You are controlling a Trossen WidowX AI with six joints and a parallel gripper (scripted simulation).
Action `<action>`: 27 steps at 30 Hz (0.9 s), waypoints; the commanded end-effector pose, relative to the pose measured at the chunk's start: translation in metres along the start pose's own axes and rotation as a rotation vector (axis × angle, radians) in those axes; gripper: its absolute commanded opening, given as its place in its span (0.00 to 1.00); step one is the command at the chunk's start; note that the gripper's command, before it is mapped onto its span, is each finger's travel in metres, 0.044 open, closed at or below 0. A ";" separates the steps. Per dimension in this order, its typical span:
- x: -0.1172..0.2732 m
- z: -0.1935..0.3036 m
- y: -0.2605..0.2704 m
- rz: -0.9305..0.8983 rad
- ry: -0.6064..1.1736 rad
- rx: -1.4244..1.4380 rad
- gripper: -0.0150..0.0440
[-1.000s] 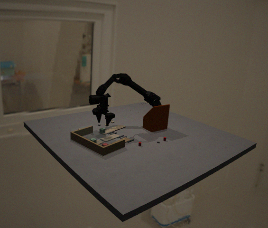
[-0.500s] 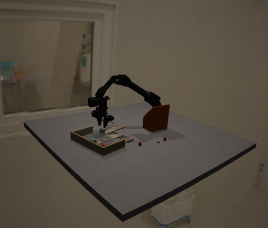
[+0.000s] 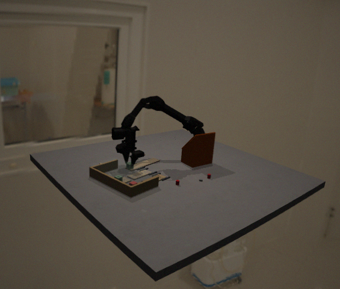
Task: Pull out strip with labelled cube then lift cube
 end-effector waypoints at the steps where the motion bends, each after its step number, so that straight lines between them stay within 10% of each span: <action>1: -0.011 0.003 0.001 -0.001 0.010 0.007 0.68; 11: -0.015 0.003 0.001 0.000 0.010 0.007 0.68; 27: -0.011 0.004 0.002 0.000 0.006 0.002 0.25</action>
Point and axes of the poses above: the point midway between the two fingers, 35 mm back from their tips, its own x axis back along the fingers, its own y axis across the jaws, z = x × y, the point moved 3 cm from there along x, back along the fingers, and after that the axes turned 3 degrees about x, right-handed, at the moved point
